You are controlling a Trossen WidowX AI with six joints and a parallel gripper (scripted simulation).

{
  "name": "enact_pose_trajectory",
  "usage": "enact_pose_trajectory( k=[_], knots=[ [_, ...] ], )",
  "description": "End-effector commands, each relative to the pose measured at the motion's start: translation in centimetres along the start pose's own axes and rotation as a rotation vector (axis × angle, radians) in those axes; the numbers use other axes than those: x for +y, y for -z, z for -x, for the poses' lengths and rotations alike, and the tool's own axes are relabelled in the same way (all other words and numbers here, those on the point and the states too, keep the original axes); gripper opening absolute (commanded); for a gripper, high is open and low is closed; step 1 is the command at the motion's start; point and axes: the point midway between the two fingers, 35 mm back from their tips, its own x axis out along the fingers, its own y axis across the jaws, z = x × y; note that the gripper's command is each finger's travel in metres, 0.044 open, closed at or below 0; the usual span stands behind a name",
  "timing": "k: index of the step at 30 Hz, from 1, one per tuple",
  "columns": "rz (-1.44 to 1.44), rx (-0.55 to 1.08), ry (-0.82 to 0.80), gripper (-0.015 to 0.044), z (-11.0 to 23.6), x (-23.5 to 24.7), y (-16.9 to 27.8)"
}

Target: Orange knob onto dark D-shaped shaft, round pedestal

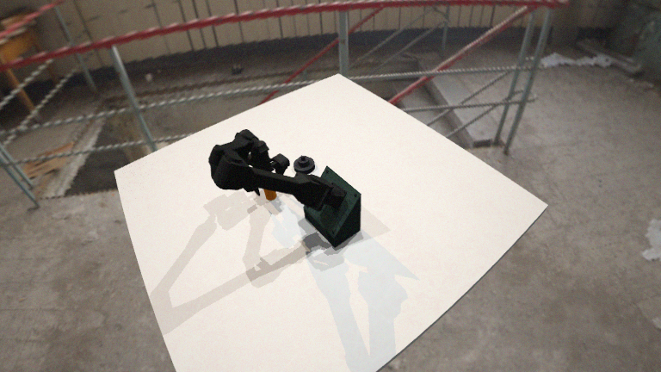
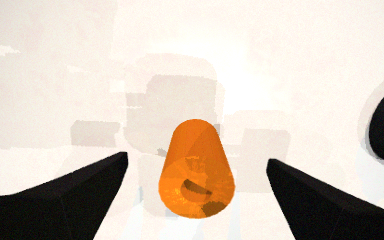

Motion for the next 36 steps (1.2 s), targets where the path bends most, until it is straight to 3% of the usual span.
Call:
enact_pose_trajectory(
  k=[1,16,26,32,36],
  knots=[
    [-0.008,0.009,-0.004,0.0440,-0.8,0.0,0.3],
    [-0.010,0.007,-0.010,0.0440,-3.0,0.1,0.5],
    [-0.010,0.007,-0.010,0.0177,-3.0,0.1,0.5],
    [-0.010,0.007,-0.010,0.0138,-3.0,0.1,0.5],
    [-0.013,0.006,-0.002,0.0032,-2.3,-0.1,0.2]
  ],
)
